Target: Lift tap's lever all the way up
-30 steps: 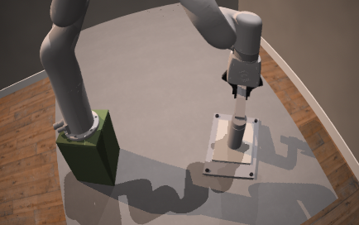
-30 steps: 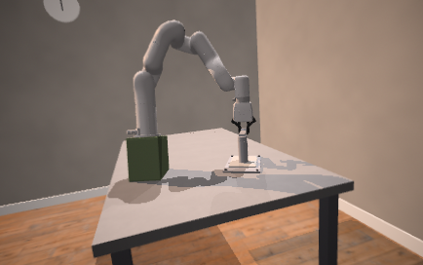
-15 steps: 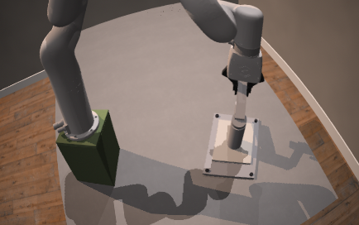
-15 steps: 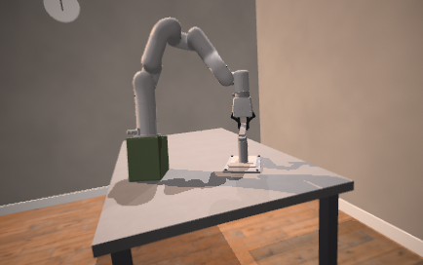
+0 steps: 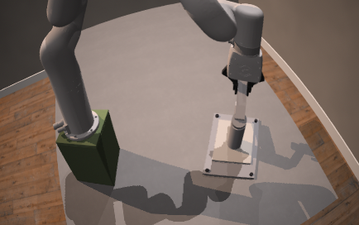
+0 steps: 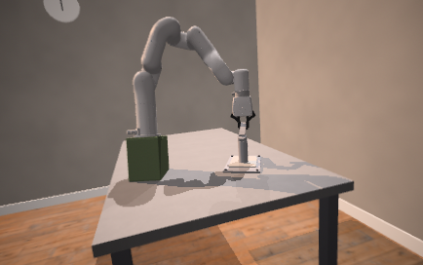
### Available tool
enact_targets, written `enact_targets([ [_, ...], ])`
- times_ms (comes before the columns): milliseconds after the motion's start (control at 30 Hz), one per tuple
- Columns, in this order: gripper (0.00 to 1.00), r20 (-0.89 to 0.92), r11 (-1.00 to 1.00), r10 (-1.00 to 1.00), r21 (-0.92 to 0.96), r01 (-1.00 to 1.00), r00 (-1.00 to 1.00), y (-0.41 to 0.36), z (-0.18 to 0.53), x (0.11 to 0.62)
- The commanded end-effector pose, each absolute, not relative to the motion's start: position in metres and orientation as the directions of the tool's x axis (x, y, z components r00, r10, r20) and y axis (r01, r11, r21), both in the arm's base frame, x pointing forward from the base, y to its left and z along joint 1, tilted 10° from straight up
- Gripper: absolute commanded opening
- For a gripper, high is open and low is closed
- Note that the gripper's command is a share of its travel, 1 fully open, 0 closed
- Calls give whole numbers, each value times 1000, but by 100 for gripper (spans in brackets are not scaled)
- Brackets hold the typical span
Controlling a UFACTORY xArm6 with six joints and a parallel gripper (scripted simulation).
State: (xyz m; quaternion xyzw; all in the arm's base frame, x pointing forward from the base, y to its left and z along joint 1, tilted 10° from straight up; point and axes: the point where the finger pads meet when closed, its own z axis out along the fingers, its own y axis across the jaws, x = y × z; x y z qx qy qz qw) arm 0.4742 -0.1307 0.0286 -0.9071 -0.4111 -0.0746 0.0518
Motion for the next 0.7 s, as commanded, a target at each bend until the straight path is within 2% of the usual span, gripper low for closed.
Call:
enact_targets([
  [0,0,179,-657,738,-29,753,651,-132,30,476],
  [433,0,179,-657,738,-29,753,651,-133,32,475],
  [467,68,179,-657,738,-29,753,651,-133,32,475],
  [667,68,179,-657,738,-29,753,651,-133,32,475],
])
